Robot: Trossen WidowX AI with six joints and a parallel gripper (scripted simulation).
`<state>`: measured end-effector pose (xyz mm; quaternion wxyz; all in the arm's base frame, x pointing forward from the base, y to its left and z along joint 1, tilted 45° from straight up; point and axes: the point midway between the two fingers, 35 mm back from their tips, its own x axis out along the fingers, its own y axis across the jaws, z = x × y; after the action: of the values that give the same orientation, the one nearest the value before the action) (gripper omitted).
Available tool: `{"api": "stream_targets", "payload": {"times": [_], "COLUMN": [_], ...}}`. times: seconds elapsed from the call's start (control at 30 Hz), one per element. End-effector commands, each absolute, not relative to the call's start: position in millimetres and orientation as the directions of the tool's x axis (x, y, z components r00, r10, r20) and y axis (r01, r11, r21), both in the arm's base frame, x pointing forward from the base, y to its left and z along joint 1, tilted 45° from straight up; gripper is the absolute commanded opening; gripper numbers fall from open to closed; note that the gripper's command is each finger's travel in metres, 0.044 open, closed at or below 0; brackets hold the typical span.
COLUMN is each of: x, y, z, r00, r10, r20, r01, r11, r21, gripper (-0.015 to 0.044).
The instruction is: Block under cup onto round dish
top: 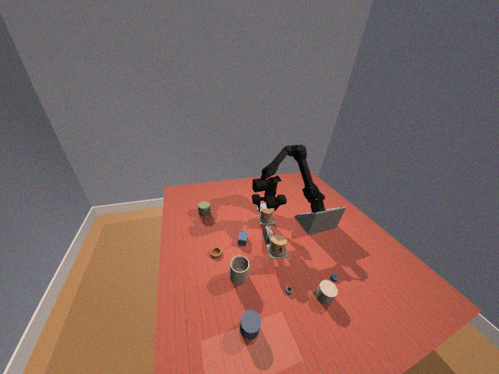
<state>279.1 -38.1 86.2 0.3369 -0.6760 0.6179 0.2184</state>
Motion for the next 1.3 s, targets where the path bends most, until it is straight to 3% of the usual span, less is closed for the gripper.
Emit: {"api": "stream_targets", "payload": {"times": [0.0, 0.87, 0.97, 1.27], "x": [279, 282, 282, 282], "y": [-44, -72, -72, -72], "z": [80, 53, 53, 53], "r00": [0.135, 0.136, 0.136, 0.136], "r10": [-0.691, -0.695, -0.695, -0.695], "r20": [-0.71, -0.707, -0.707, -0.707], "r01": [-0.984, -0.984, -0.984, -0.984], "r11": [-0.01, -0.01, -0.01, -0.01], "r21": [-0.178, -0.179, -0.179, -0.179], "gripper": [0.044, 0.044, 0.0361, 0.0301]}}
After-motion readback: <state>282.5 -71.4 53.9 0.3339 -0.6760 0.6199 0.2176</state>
